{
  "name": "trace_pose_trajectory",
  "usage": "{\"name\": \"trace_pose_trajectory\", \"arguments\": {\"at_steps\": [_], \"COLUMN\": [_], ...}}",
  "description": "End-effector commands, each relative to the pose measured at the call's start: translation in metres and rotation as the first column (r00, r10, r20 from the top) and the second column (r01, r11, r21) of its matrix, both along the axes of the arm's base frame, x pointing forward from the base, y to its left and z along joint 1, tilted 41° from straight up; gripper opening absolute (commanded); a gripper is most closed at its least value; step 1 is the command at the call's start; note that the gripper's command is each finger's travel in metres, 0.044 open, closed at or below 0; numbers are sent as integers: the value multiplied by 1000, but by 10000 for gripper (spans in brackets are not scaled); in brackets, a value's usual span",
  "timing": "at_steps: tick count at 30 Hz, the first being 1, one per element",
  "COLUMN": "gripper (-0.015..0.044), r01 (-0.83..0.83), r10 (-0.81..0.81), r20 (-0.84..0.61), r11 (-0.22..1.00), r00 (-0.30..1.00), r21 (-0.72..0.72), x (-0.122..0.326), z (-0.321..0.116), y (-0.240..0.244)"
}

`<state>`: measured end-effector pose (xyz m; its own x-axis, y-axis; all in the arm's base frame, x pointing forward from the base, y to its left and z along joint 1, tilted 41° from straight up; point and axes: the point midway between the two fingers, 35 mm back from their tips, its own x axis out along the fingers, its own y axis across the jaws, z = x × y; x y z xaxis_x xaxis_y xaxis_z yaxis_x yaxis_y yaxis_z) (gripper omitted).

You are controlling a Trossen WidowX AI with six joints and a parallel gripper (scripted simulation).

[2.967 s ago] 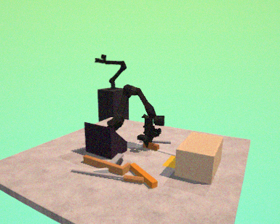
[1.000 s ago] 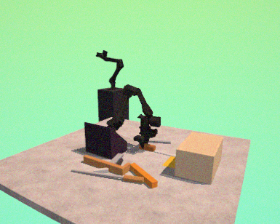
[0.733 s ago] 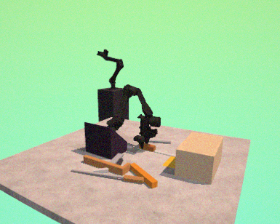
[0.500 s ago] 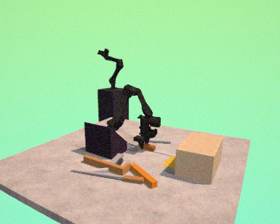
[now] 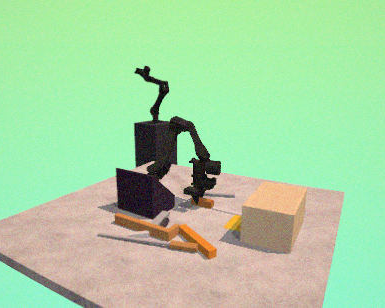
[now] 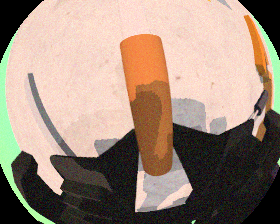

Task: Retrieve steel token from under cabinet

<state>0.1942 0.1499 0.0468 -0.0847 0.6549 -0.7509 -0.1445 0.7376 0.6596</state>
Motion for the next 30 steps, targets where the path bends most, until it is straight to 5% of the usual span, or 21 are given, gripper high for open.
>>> {"name": "trace_pose_trajectory", "arguments": {"at_steps": [1, 3, 30], "gripper": [32, 0, 0], "r01": [-2, -2, -4], "r10": [2, 2, 4], "r20": [1, 1, 2], "r11": [1000, 1000, 1000], "r00": [1000, 1000, 1000], "r21": [0, 0, 2], "x": [0, 0, 28], "z": [0, 0, 2], "y": [0, 0, 4]}}
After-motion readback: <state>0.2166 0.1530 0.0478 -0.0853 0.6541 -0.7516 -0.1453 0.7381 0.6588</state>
